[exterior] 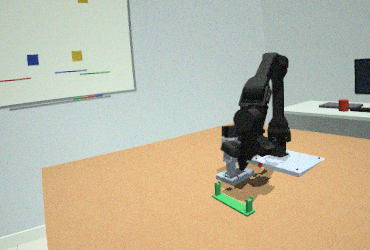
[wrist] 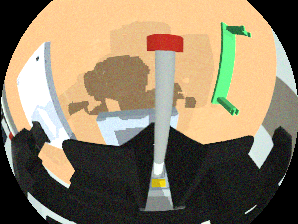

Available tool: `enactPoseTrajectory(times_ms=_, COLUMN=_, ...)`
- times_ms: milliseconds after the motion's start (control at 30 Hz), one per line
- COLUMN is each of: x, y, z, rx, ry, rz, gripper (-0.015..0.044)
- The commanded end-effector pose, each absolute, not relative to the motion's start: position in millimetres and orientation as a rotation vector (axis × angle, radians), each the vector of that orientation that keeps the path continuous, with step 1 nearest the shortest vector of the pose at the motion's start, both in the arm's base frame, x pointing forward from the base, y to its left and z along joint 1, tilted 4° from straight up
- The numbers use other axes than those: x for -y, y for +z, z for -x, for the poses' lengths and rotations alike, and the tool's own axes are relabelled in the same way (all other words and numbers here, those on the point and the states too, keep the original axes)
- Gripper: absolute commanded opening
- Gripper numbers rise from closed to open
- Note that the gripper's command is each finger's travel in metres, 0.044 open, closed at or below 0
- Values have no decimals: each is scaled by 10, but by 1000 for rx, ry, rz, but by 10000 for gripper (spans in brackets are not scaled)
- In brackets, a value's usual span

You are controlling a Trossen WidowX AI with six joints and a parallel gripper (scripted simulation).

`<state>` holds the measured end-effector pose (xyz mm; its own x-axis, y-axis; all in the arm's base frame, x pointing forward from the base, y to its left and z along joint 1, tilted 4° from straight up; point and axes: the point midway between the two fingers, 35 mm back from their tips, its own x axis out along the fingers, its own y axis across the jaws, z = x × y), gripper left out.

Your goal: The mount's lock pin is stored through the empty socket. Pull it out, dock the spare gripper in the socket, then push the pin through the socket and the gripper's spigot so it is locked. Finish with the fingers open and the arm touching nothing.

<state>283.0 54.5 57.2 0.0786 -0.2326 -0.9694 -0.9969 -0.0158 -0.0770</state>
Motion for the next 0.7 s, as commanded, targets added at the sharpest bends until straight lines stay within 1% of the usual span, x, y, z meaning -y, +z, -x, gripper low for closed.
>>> enactPoseTrajectory(times_ms=0, x=-547, y=571, z=-2830, rx=-1316, ry=1035, rz=1421, gripper=79)
enactPoseTrajectory(times_ms=133, x=-547, y=571, z=-2830, rx=-1316, ry=1035, rz=1421, gripper=184)
enactPoseTrajectory(times_ms=167, x=-547, y=571, z=-2830, rx=-1316, ry=1035, rz=1421, gripper=200)
enactPoseTrajectory(times_ms=667, x=-679, y=747, z=-2829, rx=-1320, ry=1039, rz=1420, gripper=200)
